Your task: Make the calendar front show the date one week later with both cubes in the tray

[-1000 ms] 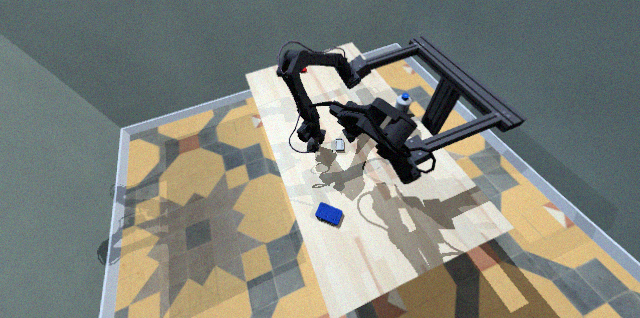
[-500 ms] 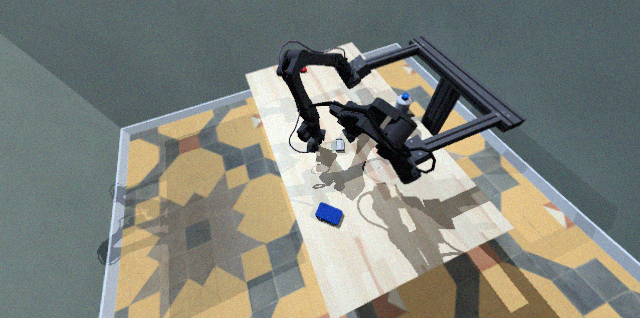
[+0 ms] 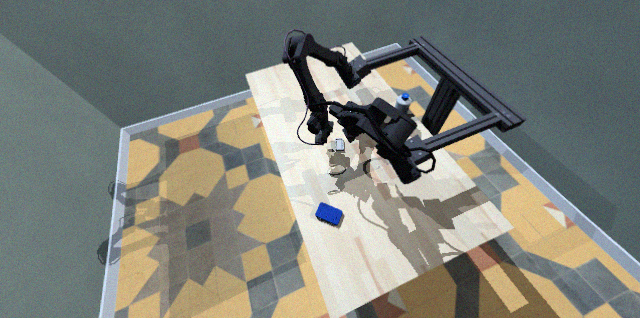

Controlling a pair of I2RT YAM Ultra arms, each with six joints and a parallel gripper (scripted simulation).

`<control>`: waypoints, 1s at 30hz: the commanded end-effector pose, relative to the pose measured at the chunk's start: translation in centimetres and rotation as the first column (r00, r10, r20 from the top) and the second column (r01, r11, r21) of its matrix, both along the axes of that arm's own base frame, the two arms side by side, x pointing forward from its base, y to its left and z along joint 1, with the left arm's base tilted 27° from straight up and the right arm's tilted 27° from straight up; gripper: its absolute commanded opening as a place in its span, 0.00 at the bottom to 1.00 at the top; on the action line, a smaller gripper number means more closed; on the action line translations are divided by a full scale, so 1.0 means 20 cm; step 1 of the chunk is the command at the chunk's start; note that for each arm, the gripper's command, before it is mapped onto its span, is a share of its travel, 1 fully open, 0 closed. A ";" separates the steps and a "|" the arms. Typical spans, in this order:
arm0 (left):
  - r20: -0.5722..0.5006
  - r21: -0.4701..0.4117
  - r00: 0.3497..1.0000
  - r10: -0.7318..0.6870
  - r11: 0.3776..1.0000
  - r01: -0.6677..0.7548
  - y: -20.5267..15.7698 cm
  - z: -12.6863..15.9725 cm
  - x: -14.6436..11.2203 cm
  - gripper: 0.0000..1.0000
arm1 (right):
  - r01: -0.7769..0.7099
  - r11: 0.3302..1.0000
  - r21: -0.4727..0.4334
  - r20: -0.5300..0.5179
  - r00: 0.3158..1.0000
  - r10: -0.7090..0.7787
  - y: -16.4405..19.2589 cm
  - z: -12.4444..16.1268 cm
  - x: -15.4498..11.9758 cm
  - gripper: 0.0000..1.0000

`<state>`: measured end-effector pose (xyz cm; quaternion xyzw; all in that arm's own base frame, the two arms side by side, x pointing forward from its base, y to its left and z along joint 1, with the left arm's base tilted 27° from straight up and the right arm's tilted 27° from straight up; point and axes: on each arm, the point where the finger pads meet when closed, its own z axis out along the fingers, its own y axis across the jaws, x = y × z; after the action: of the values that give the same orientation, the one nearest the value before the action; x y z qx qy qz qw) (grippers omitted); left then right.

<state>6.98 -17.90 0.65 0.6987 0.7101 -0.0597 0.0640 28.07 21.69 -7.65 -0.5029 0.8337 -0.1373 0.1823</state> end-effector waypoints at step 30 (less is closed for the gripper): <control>0.406 -0.247 0.814 -0.416 0.807 0.536 -0.06 0.55 0.40 1.00 | -0.001 1.000 0.007 0.040 0.999 0.000 0.04 -0.01 -0.09 0.26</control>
<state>15.63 -19.00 10.95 0.8226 0.4870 -0.0667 0.2859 27.60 21.50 -7.83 -0.4925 0.8372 -0.1446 0.1889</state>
